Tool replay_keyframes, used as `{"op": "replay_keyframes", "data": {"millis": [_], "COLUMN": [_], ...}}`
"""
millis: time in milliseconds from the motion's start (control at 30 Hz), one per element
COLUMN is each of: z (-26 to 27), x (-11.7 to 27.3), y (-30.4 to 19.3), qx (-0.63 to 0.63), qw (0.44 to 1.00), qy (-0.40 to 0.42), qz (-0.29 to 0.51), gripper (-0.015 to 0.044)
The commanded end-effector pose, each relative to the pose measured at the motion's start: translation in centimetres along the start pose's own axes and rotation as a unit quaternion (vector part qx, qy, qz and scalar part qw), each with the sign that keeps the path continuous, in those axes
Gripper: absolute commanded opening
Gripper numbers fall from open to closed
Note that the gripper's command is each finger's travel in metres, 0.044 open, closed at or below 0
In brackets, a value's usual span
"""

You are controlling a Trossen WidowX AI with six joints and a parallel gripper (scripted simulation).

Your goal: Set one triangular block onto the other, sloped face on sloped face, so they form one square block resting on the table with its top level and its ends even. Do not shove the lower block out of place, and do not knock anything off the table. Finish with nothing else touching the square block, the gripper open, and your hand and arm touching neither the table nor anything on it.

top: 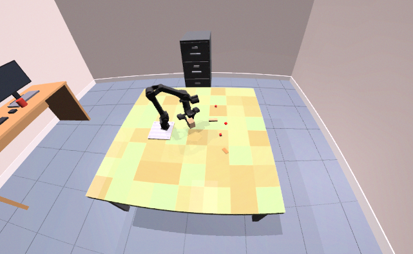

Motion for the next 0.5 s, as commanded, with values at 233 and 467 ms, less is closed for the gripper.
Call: {"op": "replay_keyframes", "data": {"millis": [233,467], "z": [0.0,0.0], "x": [0.0,0.0], "y": [0.0,0.0], "qx": [0.0,0.0], "qw": [1.0,1.0], "qy": [0.0,0.0], "qz": [0.0,0.0], "gripper": [0.0184,0.0368]}}
Point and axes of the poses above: the point midway between the two fingers, 35 mm back from their tips, its own x axis back along the fingers, its own z axis across the jaws, y = z × x, the point moved 2 cm from there along x, back along the fingers, and after that the axes turned 12 degrees about x, right-handed, at the moved point
